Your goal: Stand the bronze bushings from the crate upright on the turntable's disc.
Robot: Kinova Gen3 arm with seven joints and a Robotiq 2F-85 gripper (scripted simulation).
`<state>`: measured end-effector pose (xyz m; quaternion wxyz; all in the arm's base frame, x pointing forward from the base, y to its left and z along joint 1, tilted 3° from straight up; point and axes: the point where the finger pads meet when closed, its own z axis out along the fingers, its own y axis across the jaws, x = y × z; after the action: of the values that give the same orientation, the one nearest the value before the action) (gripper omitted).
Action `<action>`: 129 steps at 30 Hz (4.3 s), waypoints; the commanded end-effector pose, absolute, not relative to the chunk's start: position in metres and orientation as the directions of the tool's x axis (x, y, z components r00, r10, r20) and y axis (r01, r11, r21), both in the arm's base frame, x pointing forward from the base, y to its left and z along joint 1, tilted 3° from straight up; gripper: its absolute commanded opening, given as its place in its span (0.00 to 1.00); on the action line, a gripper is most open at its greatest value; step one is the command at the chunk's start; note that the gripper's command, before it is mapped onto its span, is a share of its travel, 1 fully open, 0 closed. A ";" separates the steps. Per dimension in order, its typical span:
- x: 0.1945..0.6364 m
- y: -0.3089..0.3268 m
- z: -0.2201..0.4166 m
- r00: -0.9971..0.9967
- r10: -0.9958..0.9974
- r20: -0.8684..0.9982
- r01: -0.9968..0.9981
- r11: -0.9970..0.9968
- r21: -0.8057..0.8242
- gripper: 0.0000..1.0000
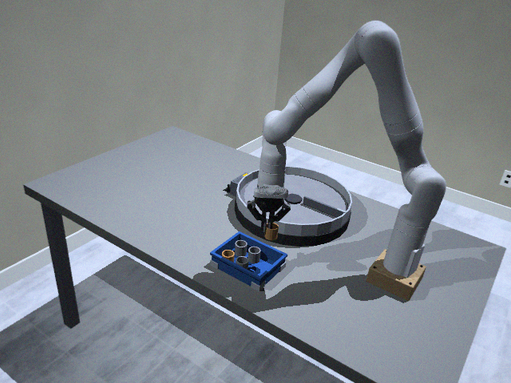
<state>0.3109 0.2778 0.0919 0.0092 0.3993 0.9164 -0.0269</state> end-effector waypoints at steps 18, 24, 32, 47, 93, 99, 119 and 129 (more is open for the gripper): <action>0.317 0.249 0.094 -0.681 0.732 -0.038 0.733 0.680 -0.040 0.00; 0.323 0.223 0.096 -0.681 0.732 -0.038 0.733 0.680 -0.040 0.00; 0.330 0.189 0.097 -0.681 0.732 -0.038 0.733 0.680 -0.040 0.00; 0.348 0.105 0.102 -0.681 0.732 -0.038 0.733 0.680 -0.040 0.00; 0.392 -0.101 0.113 -0.681 0.732 -0.038 0.733 0.680 -0.040 0.00; 0.393 -0.105 0.114 -0.681 0.732 -0.038 0.733 0.680 -0.040 0.00; 0.394 -0.108 0.114 -0.681 0.732 -0.038 0.733 0.680 -0.040 0.00; 0.394 -0.108 0.114 -0.681 0.732 -0.038 0.733 0.680 -0.040 0.00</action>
<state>0.3931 -0.1077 0.1133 0.0087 0.3994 0.9163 -0.0264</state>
